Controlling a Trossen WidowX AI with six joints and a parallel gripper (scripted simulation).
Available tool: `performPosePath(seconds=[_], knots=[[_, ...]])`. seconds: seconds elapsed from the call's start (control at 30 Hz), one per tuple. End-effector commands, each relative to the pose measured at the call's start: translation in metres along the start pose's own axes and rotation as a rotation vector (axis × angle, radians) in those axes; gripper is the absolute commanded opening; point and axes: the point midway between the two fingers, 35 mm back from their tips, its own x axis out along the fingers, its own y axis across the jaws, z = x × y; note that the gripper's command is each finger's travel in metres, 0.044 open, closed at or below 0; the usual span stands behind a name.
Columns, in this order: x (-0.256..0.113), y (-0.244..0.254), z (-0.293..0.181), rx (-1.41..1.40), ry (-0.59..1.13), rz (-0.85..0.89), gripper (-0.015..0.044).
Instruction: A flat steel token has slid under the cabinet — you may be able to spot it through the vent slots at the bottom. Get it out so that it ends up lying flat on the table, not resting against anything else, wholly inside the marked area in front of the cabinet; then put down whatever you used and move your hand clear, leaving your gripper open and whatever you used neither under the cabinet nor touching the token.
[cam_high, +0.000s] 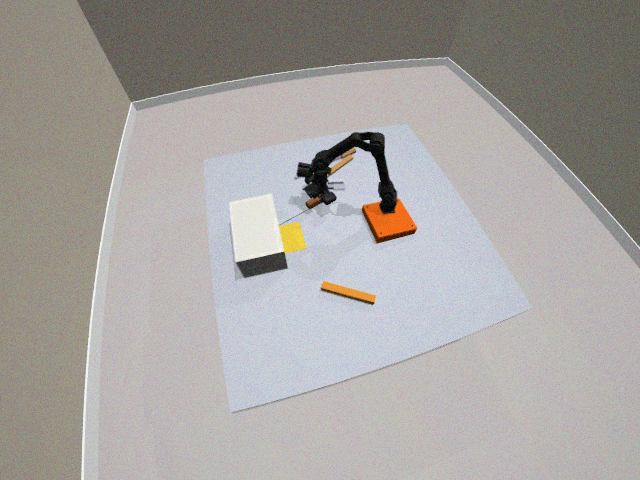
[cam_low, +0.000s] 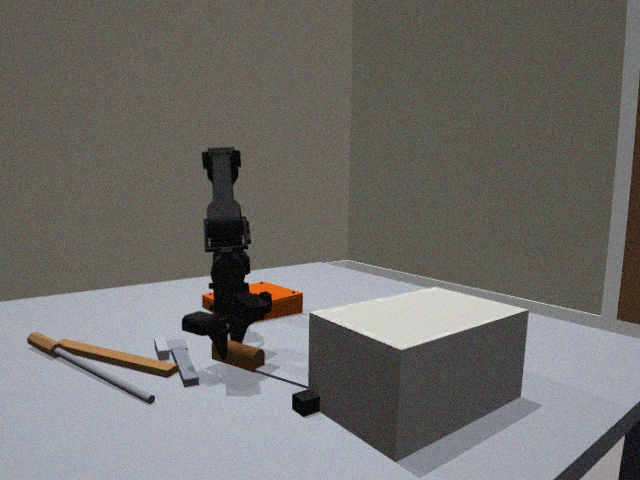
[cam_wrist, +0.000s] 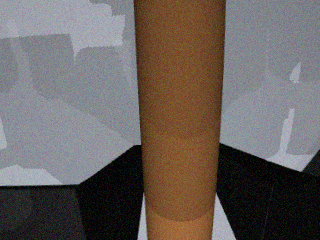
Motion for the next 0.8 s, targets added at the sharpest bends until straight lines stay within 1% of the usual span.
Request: performPosePath(seconds=[0.0,0.77], knots=[[0.000,-0.001,0.008,0.001,0.000,-0.003,0.0000],[-0.001,-0.002,0.039,0.003,-0.002,-0.003,0.0000]])
